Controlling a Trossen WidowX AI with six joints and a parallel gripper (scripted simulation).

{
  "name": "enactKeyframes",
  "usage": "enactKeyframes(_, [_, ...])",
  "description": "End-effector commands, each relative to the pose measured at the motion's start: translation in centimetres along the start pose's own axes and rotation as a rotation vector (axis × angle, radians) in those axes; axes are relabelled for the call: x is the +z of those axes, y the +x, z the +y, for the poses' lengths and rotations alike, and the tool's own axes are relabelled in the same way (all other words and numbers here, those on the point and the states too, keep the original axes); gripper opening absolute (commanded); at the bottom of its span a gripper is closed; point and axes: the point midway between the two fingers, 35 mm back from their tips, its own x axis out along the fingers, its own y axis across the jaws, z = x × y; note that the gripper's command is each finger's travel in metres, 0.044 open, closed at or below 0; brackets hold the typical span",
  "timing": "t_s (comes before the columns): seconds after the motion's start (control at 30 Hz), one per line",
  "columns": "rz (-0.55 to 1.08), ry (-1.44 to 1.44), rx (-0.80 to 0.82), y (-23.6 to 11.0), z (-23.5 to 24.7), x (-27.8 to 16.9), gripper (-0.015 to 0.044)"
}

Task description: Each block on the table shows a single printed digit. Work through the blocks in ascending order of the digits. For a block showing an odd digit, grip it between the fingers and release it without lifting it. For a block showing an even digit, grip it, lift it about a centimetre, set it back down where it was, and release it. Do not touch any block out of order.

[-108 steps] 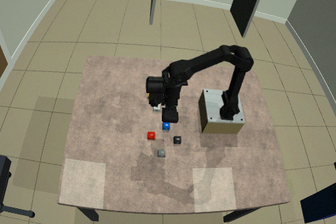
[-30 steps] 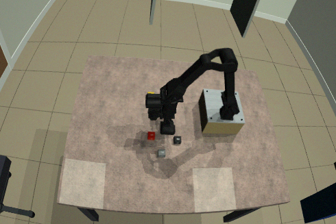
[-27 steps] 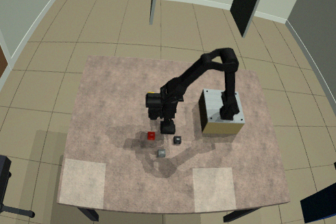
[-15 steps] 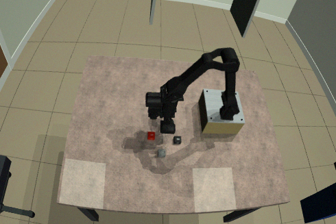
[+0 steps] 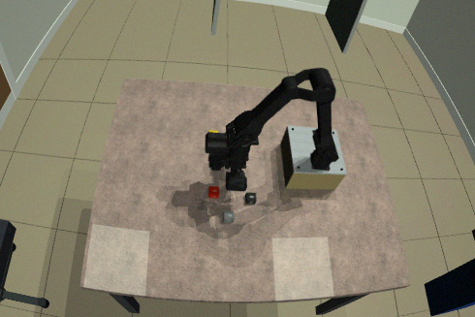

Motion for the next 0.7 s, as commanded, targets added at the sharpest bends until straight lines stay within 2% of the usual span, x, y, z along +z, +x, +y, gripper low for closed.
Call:
enactKeyframes(0.0, [0.004,-0.005,-0.002,0.49,-0.04,-0.16,0.0120])
enactKeyframes(0.33, [0.004,-0.005,-0.002,0.51,-0.04,-0.16,0.0120])
enactKeyframes(0.67, [0.004,-0.005,-0.002,0.51,-0.04,-0.16,0.0383])
